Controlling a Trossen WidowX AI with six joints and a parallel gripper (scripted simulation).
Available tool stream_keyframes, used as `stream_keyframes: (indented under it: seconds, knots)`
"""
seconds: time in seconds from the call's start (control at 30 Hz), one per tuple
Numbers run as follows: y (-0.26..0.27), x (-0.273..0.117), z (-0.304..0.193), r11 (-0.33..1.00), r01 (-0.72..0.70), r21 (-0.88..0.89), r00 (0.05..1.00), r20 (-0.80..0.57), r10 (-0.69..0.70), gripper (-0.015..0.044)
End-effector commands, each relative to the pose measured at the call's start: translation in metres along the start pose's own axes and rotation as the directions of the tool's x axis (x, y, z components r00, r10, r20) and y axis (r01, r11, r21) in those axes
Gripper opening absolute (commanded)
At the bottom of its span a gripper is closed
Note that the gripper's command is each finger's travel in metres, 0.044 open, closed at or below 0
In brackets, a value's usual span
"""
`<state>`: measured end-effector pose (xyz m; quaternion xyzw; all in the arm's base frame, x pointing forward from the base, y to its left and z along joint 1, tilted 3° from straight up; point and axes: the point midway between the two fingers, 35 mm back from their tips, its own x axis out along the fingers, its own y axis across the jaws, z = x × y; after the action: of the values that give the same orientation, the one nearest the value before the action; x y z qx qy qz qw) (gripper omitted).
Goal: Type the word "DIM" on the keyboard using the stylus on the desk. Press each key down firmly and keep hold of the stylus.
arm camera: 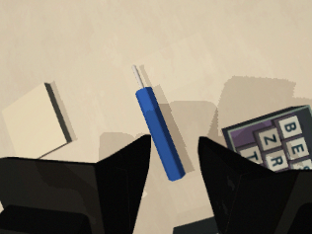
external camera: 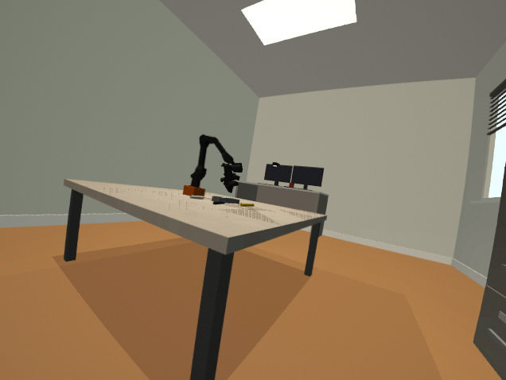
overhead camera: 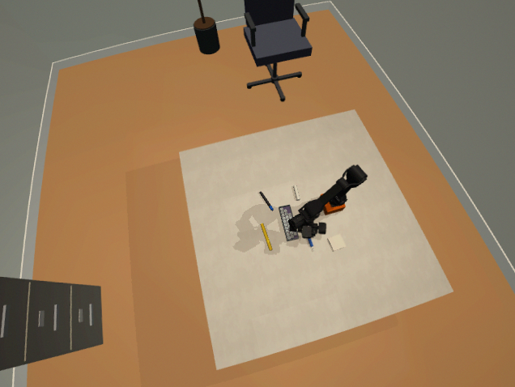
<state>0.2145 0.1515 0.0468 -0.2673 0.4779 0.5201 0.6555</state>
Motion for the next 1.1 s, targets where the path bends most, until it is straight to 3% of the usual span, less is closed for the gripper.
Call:
stream_keyframes:
  seconds: [0.0, 1.07]
  knots:
    - [0.024, 0.008, 0.009, 0.905, -0.006, -0.425, 0.989, 0.131, 0.068, 0.0150]
    - [0.021, 0.024, 0.005, 0.905, -0.006, -0.425, 0.989, 0.131, 0.068, 0.0150]
